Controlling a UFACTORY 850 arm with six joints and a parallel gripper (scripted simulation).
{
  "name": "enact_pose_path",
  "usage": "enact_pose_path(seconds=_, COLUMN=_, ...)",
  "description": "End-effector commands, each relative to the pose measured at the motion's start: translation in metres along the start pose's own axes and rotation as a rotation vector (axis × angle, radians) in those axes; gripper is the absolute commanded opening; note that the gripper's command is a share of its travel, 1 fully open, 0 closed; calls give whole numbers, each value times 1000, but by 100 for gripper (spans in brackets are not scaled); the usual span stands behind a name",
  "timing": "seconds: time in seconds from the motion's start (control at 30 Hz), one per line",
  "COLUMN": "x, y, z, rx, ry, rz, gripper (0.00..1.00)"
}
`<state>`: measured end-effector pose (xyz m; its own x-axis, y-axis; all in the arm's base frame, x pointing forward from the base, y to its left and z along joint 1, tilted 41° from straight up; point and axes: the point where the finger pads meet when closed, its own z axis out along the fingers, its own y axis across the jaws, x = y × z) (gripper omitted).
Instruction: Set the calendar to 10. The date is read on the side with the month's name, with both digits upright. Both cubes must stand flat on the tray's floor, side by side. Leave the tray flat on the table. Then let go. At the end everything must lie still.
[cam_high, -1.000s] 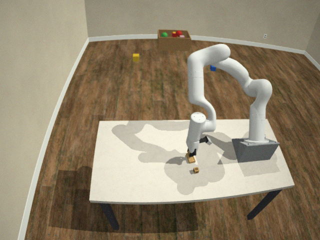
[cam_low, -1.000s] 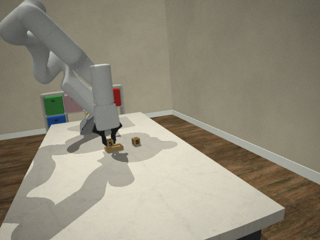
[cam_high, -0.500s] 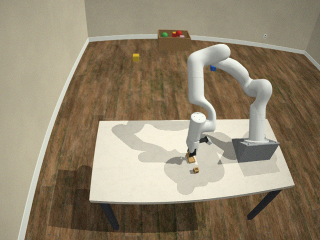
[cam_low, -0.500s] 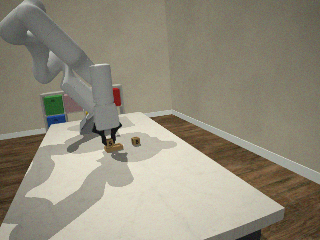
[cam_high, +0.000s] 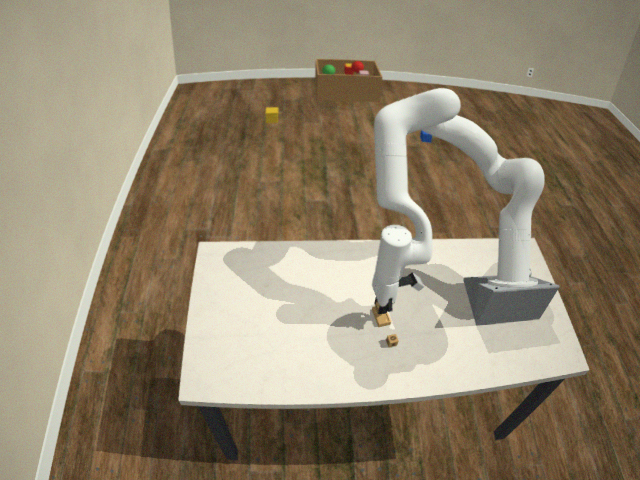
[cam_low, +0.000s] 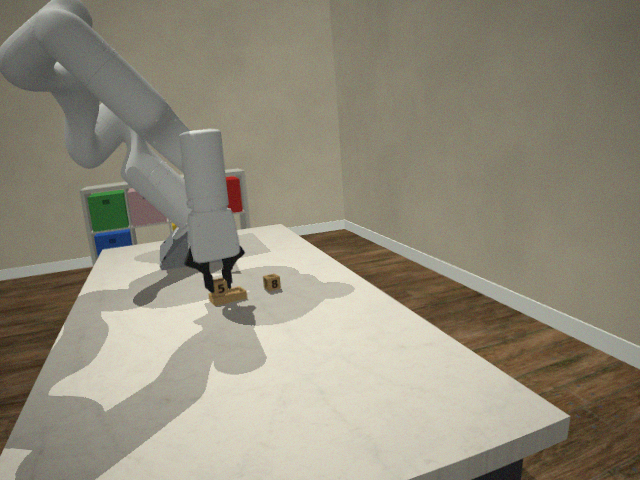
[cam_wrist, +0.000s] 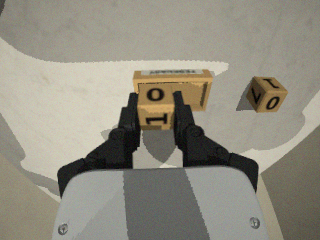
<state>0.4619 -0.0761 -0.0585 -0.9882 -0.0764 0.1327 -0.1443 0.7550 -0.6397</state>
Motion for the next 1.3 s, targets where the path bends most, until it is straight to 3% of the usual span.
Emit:
enact_pose_path(seconds=0.0, x=-1, y=0, z=0, rx=0, ry=-1, rz=0, gripper=27)
enact_pose_path(seconds=1.27, x=-1, y=0, z=7, rx=0, ry=-1, rz=0, gripper=27)
